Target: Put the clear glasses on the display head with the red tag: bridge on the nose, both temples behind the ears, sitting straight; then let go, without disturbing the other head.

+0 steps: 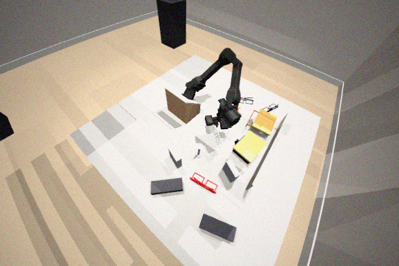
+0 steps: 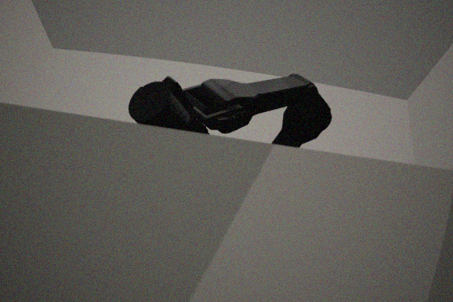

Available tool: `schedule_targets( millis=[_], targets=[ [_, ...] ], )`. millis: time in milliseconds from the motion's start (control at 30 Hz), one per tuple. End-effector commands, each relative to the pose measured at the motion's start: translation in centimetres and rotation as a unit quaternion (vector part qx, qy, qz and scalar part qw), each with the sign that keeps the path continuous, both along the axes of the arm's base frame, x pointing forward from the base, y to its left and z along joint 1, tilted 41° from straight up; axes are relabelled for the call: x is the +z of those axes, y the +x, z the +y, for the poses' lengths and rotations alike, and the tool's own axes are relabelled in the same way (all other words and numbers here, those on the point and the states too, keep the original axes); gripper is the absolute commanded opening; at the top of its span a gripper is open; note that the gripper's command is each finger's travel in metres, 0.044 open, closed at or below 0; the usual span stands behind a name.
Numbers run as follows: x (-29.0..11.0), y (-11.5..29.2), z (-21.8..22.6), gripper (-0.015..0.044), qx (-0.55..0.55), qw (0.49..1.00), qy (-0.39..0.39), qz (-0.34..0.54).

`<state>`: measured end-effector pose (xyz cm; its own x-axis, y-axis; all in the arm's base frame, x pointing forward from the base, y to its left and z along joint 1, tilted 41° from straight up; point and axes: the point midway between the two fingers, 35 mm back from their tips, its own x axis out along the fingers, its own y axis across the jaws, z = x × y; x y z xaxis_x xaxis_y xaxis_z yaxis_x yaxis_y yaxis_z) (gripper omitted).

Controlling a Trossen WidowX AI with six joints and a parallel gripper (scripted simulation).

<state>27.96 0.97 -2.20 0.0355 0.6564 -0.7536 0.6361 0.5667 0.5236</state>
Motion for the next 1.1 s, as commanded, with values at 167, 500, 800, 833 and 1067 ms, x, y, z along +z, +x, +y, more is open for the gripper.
schedule_targets(
  millis=[167, 500, 800, 833, 1067],
  targets=[
    [-0.7, 0.0, 0.4, 0.012, 0.003, 1.0, -0.003, -0.002],
    [-2.0, 0.0, 1.4, 0.012, 0.003, 1.0, -0.003, -0.002],
    [-3.1, -0.1, 2.3, 0.012, 0.003, 1.0, -0.003, -0.002],
    [-3.3, -0.1, 2.4, 0.012, 0.003, 1.0, -0.003, -0.002],
    [-4.1, -0.3, 3.1, 0.012, 0.003, 1.0, -0.002, -0.002]
  ],
)
